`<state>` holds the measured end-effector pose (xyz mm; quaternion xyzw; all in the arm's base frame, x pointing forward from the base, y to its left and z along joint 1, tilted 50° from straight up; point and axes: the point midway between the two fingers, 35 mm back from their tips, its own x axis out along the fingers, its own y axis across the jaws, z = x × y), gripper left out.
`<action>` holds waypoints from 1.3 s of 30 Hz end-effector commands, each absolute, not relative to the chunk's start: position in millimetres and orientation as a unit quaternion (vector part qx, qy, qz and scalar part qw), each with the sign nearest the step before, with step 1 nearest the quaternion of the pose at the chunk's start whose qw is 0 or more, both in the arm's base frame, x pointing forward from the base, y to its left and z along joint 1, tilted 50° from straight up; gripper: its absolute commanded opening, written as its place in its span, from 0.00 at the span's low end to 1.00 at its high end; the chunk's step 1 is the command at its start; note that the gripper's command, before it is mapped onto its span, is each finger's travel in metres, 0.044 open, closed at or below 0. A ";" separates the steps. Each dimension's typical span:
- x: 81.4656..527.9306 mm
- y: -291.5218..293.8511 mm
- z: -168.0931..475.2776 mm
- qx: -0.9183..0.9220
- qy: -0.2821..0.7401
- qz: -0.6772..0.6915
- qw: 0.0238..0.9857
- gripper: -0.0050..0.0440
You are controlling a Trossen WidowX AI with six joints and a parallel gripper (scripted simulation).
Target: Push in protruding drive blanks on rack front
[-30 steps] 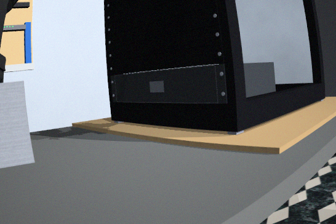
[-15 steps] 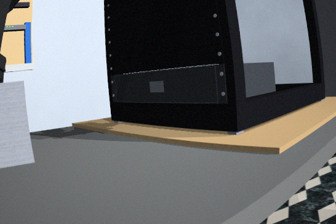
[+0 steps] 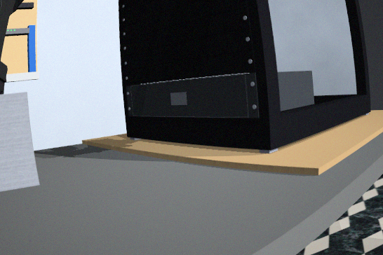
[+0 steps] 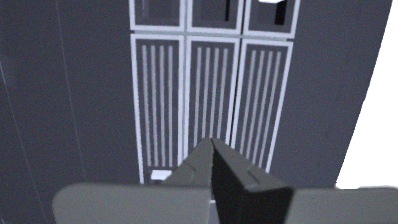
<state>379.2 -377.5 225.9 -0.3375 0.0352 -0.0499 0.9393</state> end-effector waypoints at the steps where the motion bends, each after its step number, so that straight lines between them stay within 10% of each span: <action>1: 382.0 -380.4 236.6 -0.344 0.029 -0.055 0.937 0.00; 39: 388.0 -380.8 236.7 -0.344 0.029 -0.055 0.937 0.00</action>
